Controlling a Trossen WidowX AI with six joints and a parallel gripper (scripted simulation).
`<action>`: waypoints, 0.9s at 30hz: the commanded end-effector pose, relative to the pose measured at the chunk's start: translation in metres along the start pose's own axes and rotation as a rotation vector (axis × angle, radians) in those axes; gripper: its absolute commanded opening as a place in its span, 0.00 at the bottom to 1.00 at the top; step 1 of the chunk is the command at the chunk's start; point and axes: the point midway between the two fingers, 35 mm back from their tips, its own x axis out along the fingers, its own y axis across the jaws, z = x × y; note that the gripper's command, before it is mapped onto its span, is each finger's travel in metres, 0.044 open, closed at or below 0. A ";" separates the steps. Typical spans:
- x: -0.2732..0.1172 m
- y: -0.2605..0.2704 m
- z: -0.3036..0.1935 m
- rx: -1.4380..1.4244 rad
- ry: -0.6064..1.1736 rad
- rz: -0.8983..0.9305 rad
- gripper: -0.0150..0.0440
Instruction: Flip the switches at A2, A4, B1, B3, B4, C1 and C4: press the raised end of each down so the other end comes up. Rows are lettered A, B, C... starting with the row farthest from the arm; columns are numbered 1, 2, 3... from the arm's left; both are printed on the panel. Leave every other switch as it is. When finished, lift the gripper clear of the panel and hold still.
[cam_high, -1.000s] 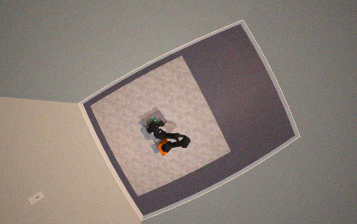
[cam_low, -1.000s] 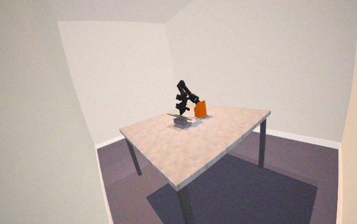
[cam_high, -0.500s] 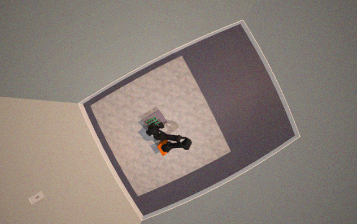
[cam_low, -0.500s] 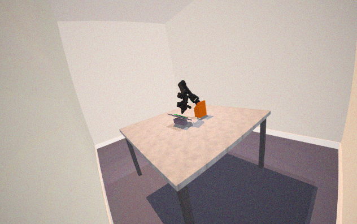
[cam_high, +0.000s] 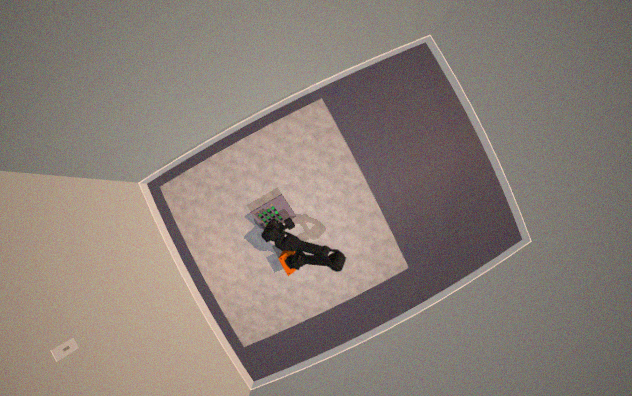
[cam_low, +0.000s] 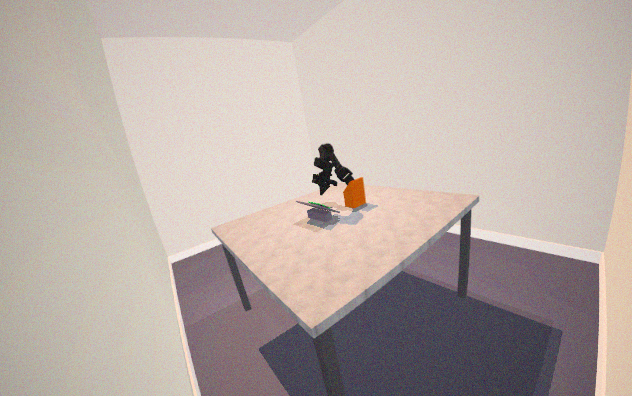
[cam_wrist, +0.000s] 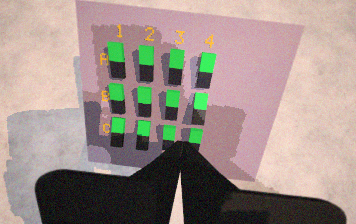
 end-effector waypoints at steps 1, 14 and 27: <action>-0.002 -0.017 0.002 0.010 -0.009 -0.001 0.25; 0.033 -0.017 0.001 0.010 -0.036 -0.003 0.25; 0.033 -0.017 0.001 0.010 -0.036 -0.003 0.25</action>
